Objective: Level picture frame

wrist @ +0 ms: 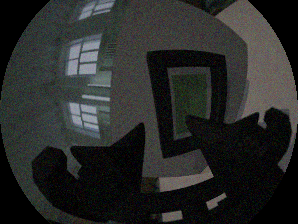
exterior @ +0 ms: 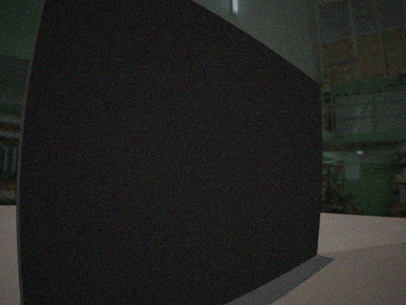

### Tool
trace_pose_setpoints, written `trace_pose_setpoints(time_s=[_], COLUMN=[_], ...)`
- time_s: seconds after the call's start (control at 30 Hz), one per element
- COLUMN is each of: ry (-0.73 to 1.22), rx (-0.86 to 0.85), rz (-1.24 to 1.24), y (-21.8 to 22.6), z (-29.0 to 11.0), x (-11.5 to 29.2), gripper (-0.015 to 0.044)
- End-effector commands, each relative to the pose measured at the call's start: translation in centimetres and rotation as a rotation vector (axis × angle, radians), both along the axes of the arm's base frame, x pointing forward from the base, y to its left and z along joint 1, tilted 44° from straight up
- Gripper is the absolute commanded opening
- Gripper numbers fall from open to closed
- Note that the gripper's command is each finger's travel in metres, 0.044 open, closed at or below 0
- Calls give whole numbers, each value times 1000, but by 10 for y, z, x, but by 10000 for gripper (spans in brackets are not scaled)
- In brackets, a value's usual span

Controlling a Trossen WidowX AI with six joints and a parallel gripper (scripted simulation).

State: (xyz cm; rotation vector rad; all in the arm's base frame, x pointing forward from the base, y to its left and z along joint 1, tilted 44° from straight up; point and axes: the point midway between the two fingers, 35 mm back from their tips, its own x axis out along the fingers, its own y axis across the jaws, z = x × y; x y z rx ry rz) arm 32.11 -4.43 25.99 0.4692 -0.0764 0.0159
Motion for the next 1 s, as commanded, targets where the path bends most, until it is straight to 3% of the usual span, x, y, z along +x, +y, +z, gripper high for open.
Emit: trace_pose_setpoints(time_s=[0.0, 0.97], ry=[-2, -2], rx=[-3, -3], rz=[-4, -4], y=[0, 0], z=[1, 1], x=[7, 23], gripper=[260, 260])
